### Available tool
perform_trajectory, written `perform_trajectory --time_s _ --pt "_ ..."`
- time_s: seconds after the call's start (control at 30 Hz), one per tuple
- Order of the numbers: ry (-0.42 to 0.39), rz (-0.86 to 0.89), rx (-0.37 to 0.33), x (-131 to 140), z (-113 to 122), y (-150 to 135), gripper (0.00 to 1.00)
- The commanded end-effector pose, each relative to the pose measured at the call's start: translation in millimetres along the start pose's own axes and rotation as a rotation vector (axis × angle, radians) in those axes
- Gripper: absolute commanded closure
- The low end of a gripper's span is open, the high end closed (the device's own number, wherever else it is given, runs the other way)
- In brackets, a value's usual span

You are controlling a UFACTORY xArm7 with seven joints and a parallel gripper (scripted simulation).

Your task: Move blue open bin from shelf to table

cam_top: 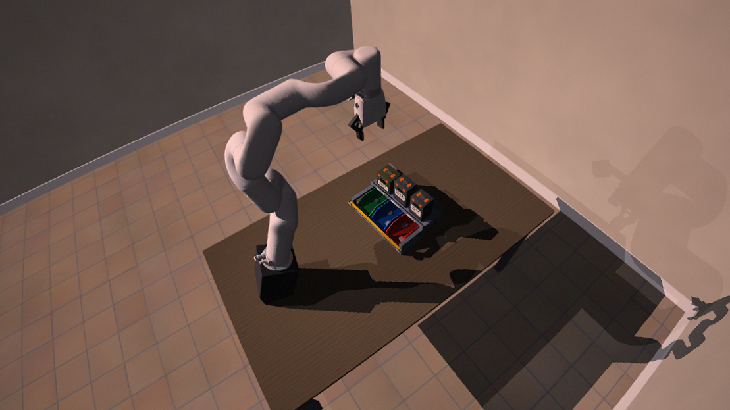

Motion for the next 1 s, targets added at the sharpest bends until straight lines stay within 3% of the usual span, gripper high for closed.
perform_trajectory --time_s 0.0,0.97 --pt "0.0 0.0 0.004 -0.1 1.5 0.0 0.0" --pt "0.0 0.0 0.004 -3.6 1.5 -1.7 0.0"
Point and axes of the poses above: the point where the finger pads meet when closed, its own z axis back along the fingers, its own y axis across the jaws, x = y × z, the point moved 5 cm from there along z, back along the fingers, and after that the axes turned 14 degrees about -z, right-handed, at the moved point
